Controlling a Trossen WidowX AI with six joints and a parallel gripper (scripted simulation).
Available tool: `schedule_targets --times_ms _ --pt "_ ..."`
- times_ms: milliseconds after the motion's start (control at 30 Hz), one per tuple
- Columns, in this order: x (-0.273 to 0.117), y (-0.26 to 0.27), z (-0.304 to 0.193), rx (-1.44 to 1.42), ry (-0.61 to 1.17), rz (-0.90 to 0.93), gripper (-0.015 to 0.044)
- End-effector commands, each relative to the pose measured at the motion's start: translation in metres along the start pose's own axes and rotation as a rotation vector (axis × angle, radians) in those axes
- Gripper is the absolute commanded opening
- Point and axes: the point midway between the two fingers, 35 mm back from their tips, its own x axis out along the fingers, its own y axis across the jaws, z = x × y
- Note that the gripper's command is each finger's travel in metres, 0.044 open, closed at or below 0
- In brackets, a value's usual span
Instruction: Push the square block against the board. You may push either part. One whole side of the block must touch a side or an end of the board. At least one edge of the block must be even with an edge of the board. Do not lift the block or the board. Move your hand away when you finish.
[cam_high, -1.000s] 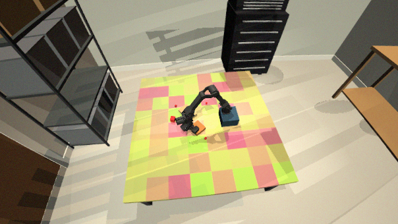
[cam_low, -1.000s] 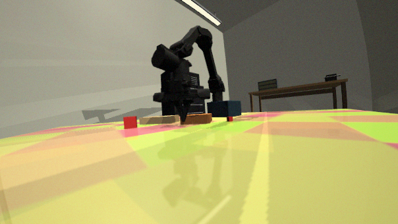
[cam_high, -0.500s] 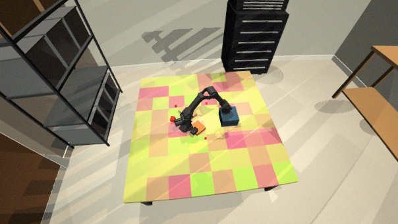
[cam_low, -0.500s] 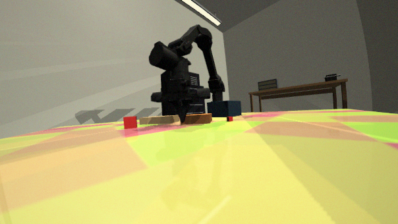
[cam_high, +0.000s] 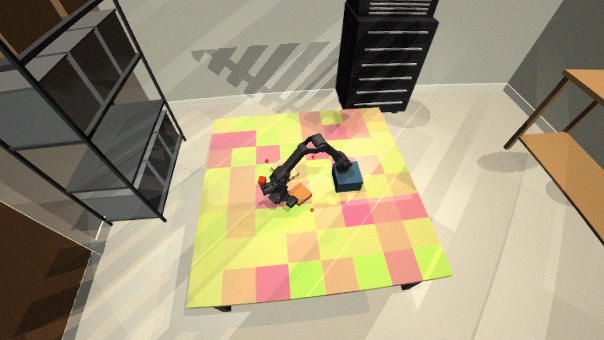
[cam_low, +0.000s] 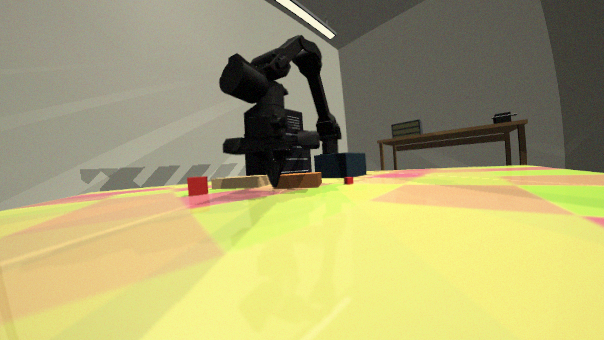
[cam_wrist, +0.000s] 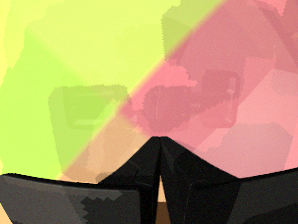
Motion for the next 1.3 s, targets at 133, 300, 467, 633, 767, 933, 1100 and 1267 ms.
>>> schedule_targets --times_ms 133,300,467,633,767,933,1100,1267 --pt "-0.003 0.000 0.007 0.000 0.000 0.000 0.0000" --pt "-0.050 0.000 0.008 0.003 0.013 0.002 0.0000" --pt "-0.050 0.000 0.008 0.003 0.013 0.002 0.0000" --pt "-0.050 0.027 -0.013 0.105 0.013 0.004 0.0000" --pt "-0.050 0.032 -0.018 0.126 0.015 0.004 0.0000" --pt "-0.022 0.032 -0.017 0.126 0.015 0.004 0.0000" --pt "0.005 0.033 -0.019 0.126 0.016 0.004 0.0000" --pt "0.005 0.033 -0.020 0.126 0.016 0.004 0.0000"
